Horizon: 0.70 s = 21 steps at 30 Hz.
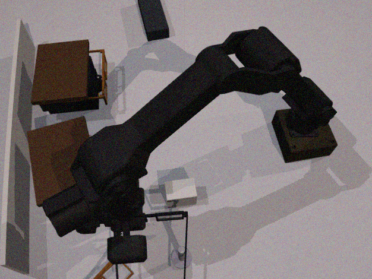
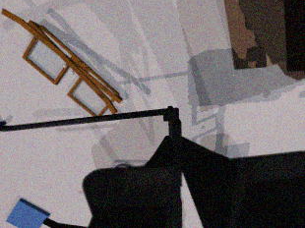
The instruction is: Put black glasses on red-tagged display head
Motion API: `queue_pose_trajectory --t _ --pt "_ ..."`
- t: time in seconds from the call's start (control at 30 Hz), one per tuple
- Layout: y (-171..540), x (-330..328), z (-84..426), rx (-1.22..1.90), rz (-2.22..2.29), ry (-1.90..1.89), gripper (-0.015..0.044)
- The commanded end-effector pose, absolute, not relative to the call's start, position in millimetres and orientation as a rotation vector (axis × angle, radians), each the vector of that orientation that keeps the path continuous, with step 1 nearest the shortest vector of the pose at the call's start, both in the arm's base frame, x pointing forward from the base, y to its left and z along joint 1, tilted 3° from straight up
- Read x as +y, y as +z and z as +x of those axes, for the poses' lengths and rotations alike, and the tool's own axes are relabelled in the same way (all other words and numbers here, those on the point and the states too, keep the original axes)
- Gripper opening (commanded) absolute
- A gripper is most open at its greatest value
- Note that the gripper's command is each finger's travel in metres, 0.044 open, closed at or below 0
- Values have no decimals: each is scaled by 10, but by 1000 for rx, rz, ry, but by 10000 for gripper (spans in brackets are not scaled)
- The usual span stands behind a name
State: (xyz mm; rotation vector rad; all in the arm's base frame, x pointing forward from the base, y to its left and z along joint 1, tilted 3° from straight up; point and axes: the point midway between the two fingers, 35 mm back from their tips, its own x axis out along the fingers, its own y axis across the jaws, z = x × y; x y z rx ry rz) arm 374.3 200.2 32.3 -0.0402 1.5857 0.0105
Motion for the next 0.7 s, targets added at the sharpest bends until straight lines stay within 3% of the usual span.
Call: queue_pose_trajectory --t 0.0,0.67 --pt "343 1988 3794 1577 -41 11 0" --pt "344 1981 3847 1576 -41 11 0"
